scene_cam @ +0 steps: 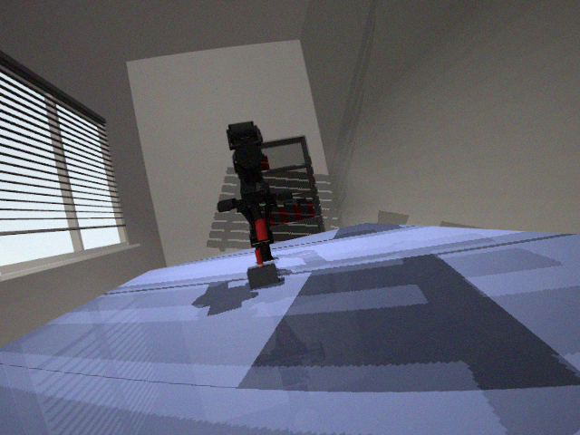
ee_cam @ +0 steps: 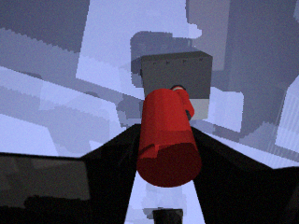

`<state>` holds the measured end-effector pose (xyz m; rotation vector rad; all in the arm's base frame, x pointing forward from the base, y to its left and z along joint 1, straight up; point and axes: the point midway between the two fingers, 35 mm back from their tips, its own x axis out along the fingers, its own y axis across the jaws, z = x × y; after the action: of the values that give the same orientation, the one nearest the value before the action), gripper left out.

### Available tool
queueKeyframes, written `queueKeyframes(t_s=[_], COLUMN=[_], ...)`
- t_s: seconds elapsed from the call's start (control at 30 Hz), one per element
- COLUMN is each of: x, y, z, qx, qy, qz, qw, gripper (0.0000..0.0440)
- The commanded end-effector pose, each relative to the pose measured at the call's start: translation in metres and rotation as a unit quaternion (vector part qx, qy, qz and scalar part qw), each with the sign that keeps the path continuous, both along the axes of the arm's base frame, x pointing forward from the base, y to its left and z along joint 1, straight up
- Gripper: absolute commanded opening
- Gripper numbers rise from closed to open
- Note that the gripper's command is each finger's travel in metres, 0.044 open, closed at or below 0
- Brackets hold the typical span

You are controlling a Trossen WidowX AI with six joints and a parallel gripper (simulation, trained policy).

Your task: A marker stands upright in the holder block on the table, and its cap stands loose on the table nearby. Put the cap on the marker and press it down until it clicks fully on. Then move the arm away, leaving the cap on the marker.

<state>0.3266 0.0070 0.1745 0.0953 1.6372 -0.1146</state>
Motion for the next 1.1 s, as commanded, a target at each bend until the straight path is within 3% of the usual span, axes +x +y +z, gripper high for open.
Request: queueKeyframes(t_s=[0.0,0.27,1.07], x=[-0.008,-0.015,-0.021], y=[-0.015,-0.023,-0.020], z=[0.005,0.003,-0.050], qx=[0.004,0.010,0.024], qy=[0.005,0.015,0.048], qz=[-0.009,-0.014,0.008], qw=[1.000,1.000,0.998], gripper=[0.0007,0.0000,0.0000])
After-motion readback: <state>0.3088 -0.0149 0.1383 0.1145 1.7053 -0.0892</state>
